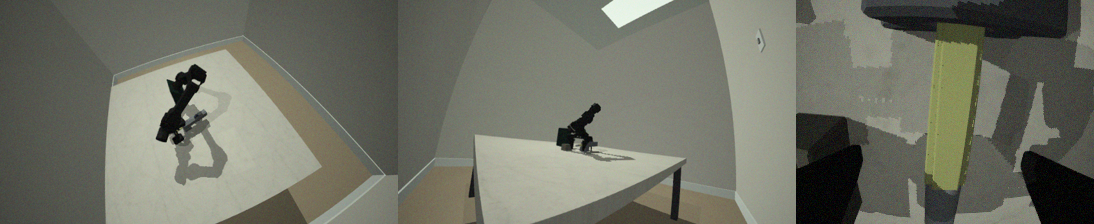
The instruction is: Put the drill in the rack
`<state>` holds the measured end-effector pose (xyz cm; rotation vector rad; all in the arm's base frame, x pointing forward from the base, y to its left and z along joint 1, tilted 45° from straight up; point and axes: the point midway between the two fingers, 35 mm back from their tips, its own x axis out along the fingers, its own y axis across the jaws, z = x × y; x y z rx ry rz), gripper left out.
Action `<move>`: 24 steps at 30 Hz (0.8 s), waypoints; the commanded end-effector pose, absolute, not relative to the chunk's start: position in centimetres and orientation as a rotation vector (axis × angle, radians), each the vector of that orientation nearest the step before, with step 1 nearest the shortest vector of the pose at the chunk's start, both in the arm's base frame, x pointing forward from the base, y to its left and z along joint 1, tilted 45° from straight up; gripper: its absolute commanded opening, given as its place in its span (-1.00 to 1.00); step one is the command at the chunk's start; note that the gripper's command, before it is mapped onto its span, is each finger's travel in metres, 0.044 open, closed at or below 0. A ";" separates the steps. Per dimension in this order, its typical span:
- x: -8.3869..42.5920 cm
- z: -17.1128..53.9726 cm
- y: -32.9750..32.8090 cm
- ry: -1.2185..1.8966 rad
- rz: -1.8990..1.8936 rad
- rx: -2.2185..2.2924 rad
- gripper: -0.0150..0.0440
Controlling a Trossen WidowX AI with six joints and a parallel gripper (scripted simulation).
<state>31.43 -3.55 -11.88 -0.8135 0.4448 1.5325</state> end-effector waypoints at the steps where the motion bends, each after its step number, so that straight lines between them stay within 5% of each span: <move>1: 31.3 -11.8 -3.3 0.445 1.532 -0.804 1.00; 24: 31.1 -11.5 -2.7 0.445 1.532 -0.804 1.00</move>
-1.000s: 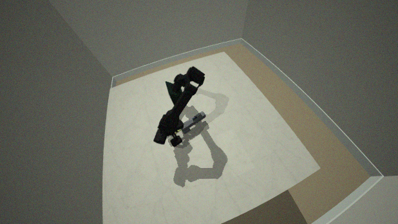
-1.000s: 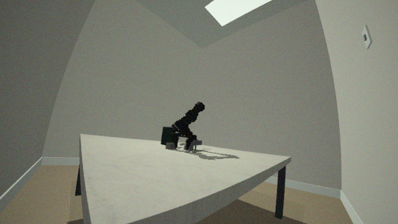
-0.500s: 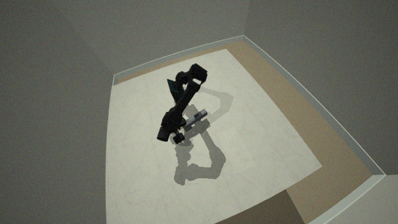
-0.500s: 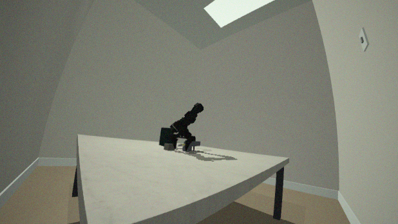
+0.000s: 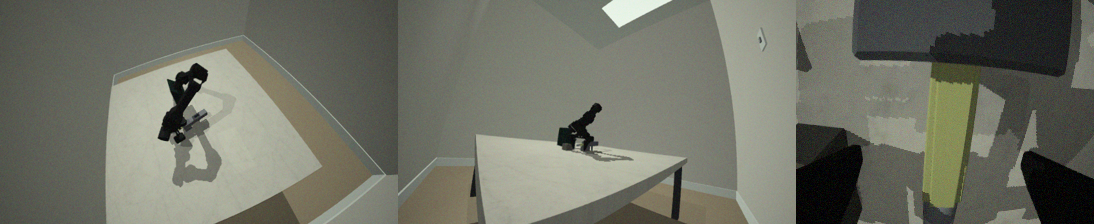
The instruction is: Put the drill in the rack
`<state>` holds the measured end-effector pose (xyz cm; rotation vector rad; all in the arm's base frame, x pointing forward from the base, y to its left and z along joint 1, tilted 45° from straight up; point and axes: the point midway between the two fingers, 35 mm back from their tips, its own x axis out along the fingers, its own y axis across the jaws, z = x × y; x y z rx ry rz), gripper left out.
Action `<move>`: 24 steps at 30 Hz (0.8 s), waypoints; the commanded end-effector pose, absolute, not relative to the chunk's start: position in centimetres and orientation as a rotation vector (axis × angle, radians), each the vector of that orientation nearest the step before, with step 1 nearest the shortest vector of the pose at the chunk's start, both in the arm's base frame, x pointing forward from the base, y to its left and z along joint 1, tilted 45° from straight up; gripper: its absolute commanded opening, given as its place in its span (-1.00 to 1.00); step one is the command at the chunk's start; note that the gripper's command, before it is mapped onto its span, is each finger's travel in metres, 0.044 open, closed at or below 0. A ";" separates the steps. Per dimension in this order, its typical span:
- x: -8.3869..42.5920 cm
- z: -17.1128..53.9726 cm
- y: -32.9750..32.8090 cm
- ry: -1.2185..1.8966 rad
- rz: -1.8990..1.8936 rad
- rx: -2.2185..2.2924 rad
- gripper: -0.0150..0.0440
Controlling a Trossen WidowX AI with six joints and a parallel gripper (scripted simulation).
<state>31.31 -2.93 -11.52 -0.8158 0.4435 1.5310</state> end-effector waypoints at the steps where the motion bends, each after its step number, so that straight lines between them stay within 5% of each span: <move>1: 31.1 -11.5 -2.7 0.445 1.532 -0.804 1.00; 17: 31.3 -11.5 -2.9 0.443 1.531 -0.816 -0.42; 24: 31.3 -11.5 -2.9 0.443 1.531 -0.816 -0.49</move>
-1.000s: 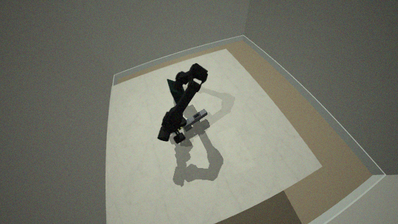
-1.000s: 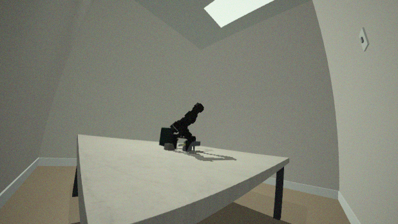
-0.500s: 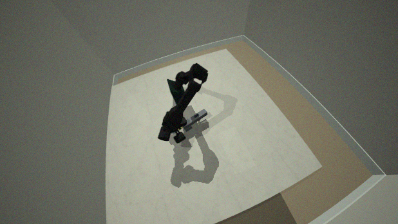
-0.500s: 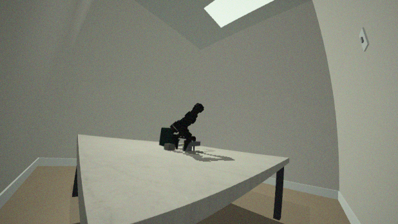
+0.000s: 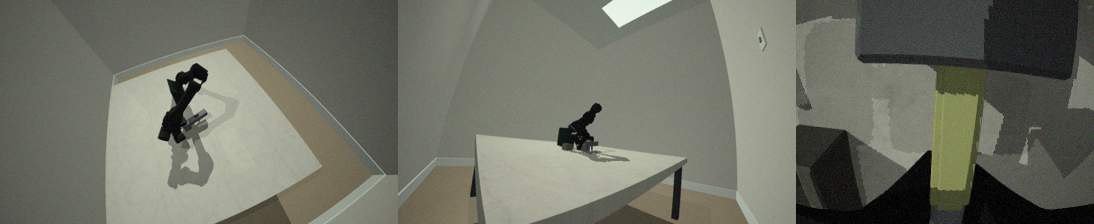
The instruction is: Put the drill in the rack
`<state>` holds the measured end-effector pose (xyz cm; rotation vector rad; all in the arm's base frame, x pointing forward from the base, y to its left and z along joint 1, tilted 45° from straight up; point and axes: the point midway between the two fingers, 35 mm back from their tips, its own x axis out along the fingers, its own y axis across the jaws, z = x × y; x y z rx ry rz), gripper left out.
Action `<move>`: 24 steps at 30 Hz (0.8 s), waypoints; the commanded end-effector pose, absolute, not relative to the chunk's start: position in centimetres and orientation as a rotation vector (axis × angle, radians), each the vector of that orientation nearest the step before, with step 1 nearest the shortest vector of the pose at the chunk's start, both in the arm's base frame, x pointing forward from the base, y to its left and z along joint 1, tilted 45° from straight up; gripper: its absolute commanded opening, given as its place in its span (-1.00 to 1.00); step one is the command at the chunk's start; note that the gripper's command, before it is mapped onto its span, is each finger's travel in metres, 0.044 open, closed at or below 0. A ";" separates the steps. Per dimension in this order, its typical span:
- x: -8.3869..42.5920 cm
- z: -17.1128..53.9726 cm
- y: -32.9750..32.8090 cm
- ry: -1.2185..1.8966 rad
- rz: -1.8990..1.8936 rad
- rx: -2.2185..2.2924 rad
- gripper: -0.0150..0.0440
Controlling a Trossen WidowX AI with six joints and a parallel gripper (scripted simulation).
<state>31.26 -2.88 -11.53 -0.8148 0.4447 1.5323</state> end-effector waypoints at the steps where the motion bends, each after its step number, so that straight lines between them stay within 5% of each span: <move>1: 31.3 -11.5 -2.9 0.444 1.531 -0.813 -0.49; 24: 31.1 -11.4 -3.1 0.445 1.532 -0.804 -0.49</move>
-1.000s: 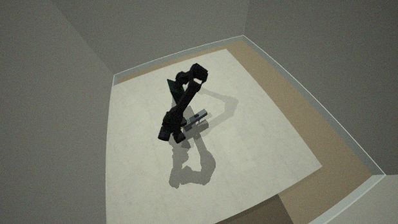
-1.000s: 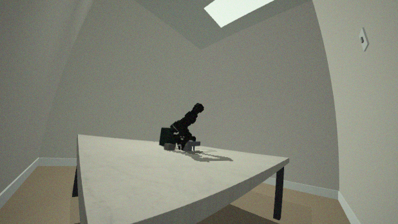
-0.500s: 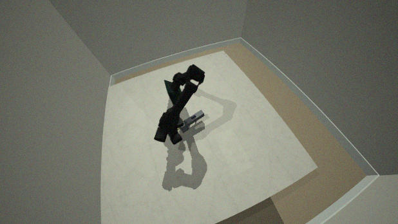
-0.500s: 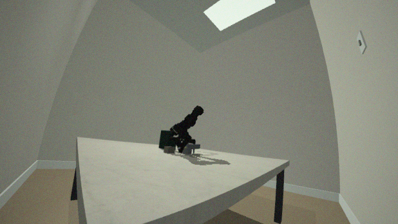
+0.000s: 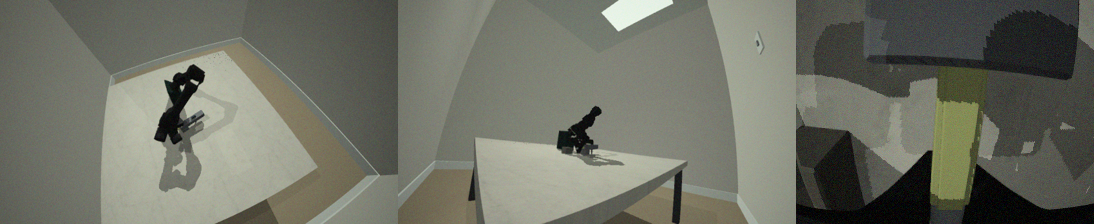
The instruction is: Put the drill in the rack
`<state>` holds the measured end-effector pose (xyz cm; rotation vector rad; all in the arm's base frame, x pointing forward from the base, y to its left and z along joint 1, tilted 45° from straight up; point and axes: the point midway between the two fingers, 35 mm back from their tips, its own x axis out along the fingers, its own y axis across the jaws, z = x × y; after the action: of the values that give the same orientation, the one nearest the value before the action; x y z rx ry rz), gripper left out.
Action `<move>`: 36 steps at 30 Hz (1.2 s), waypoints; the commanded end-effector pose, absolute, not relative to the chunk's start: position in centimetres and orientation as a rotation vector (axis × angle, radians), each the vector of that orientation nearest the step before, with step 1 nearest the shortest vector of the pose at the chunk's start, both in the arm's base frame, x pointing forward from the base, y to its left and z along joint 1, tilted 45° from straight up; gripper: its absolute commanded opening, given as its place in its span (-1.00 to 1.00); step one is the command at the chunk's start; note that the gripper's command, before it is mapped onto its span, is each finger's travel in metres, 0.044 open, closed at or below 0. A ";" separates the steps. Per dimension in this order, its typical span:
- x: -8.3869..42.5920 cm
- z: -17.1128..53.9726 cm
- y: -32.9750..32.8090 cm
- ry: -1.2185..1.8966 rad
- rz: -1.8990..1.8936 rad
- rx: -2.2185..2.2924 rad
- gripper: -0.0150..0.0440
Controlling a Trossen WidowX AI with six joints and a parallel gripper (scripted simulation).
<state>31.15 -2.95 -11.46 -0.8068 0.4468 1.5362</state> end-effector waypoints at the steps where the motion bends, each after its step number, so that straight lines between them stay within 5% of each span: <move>1: 31.1 -11.4 -3.1 0.445 1.532 -0.804 -0.49; 36: 31.2 -11.7 -3.5 0.445 1.532 -0.804 -0.49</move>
<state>31.07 -3.12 -11.55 -0.7990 0.4454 1.5370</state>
